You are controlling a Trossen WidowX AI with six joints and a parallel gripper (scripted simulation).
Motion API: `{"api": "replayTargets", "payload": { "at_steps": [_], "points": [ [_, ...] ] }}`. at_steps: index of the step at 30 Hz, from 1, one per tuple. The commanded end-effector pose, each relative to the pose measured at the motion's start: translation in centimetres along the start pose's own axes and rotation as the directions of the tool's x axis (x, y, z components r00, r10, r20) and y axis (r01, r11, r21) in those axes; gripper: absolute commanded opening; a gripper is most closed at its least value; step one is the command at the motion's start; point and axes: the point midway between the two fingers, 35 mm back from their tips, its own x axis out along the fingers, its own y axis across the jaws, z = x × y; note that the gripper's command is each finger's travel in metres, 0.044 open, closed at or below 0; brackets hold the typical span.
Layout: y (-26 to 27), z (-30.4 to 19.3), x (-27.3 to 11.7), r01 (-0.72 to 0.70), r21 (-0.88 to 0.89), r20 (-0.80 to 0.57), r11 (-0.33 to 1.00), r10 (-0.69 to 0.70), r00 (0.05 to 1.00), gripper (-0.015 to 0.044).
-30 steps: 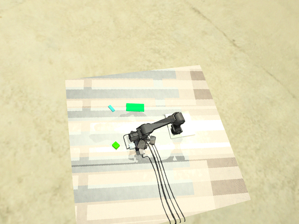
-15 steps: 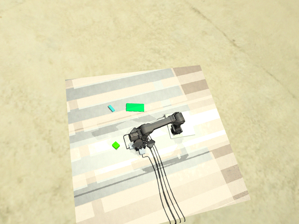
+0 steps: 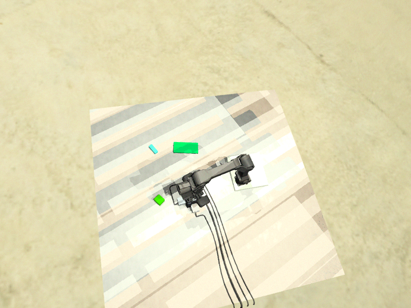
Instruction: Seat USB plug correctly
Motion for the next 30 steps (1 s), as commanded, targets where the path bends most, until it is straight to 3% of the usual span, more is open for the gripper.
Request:
{"api": "replayTargets", "payload": {
  "at_steps": [1, 15, 30],
  "points": [
    [0.00, 0.01, 0.02, 0.000, 0.090, 0.000, 0.996, 0.000, 1.000, 0.0000],
    [0.00, 0.01, 0.02, 0.000, 0.441, 0.000, 0.898, 0.000, 1.000, 0.0000],
    [0.00, 0.01, 0.02, 0.000, 0.751, 0.000, 0.661, 0.000, 1.000, 0.0000]
  ]
}}
